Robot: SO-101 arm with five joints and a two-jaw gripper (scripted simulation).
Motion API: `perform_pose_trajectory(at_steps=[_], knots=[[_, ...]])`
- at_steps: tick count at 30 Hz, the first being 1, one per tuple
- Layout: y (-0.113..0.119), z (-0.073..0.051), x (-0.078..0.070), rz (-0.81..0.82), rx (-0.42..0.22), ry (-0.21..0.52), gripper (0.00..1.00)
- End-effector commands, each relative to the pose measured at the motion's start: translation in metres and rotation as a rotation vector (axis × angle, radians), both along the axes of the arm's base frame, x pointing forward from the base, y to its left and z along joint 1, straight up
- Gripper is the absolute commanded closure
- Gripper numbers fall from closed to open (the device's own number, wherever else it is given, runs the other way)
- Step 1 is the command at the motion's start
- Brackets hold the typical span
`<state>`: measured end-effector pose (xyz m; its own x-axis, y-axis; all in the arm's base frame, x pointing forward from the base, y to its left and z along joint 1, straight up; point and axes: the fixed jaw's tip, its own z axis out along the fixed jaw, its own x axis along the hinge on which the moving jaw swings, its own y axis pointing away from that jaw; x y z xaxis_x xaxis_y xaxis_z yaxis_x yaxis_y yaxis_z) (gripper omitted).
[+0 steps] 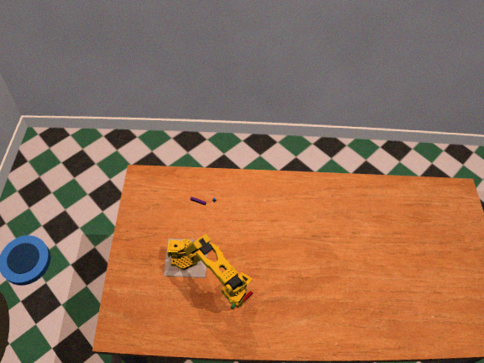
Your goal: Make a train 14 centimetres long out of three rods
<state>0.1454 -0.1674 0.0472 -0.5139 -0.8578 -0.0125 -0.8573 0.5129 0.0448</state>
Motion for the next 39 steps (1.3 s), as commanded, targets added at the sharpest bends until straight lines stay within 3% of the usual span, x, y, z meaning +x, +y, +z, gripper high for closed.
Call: perform_pose_trajectory(at_steps=[1, 23, 39], knots=[[-0.008, 0.009, 0.000, -0.007, -0.043, -0.040, 0.81], [-0.008, 0.007, 0.000, -0.007, -0.043, -0.040, 0.81], [-0.009, -0.013, 0.002, -0.007, -0.043, -0.040, 0.81]])
